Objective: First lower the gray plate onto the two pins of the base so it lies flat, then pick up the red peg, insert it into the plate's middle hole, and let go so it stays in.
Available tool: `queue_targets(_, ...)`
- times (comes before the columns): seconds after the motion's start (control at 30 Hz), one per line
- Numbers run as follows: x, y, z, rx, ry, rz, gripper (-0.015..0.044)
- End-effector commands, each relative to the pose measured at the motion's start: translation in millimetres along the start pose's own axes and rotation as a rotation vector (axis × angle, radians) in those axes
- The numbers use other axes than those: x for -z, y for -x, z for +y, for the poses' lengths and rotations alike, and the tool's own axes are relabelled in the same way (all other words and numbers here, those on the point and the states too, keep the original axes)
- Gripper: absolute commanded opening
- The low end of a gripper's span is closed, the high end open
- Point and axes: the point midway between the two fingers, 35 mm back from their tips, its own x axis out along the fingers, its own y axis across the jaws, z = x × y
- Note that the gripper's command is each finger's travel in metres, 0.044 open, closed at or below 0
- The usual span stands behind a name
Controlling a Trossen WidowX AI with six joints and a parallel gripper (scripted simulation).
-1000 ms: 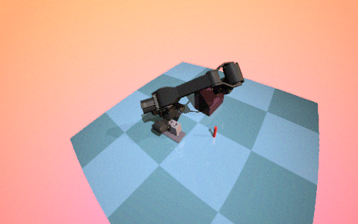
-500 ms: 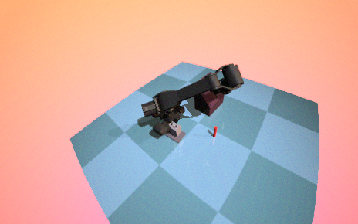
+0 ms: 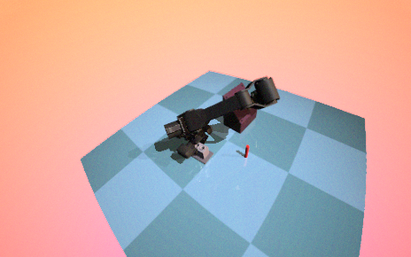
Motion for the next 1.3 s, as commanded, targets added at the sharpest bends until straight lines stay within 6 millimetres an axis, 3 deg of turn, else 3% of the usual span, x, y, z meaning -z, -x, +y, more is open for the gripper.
queue_targets(0.0,-0.6,1.7,0.4,-0.003,0.002,-0.001,0.0000)
queue_targets(0.1,-0.6,1.7,0.4,-0.003,0.002,-0.001,0.0000)
queue_targets(0.67,-0.6,1.7,0.4,-0.003,0.002,-0.001,0.0440)
queue_targets(0.8,-1.0,4.2,0.8,-0.003,0.001,-0.002,0.0440)
queue_targets(0.87,-3.2,24.5,3.5,-0.003,-0.002,-0.005,0.0440)
queue_targets(1.0,-4.2,94.1,3.0,-0.001,-0.010,-0.003,0.0440)
queue_targets(1.07,-2.4,116.0,0.2,0.000,-0.012,0.001,0.0440)
queue_targets(1.27,-5.4,118.7,-0.1,0.000,-0.012,0.002,0.0440)
